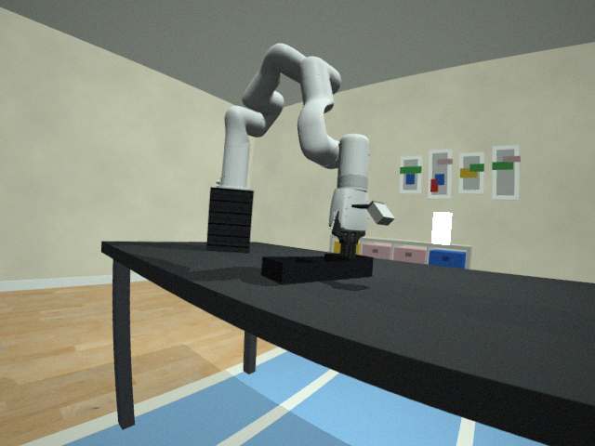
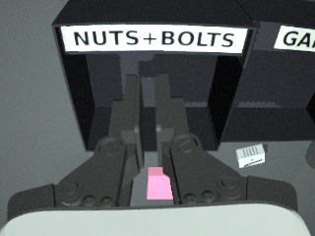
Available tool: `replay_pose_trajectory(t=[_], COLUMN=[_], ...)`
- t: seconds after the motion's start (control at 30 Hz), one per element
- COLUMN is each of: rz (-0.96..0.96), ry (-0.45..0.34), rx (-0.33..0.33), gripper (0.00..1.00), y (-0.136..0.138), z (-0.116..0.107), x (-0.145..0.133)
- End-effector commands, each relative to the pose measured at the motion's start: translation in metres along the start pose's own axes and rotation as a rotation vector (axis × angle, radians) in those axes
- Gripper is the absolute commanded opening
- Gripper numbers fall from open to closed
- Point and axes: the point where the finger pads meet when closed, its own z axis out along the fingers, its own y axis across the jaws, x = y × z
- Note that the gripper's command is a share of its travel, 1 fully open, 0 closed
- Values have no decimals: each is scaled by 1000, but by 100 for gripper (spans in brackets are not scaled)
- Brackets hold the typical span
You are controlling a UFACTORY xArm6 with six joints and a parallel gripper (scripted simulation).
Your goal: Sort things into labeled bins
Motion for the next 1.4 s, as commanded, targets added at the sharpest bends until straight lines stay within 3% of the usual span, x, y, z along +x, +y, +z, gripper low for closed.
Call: replay_pose_trajectory(t=[0.0,1.37], rz=[0,0], ry=[3,3], rx=[0,0], gripper=[7,7], y=[0,0], z=[10,16], x=[1,2])
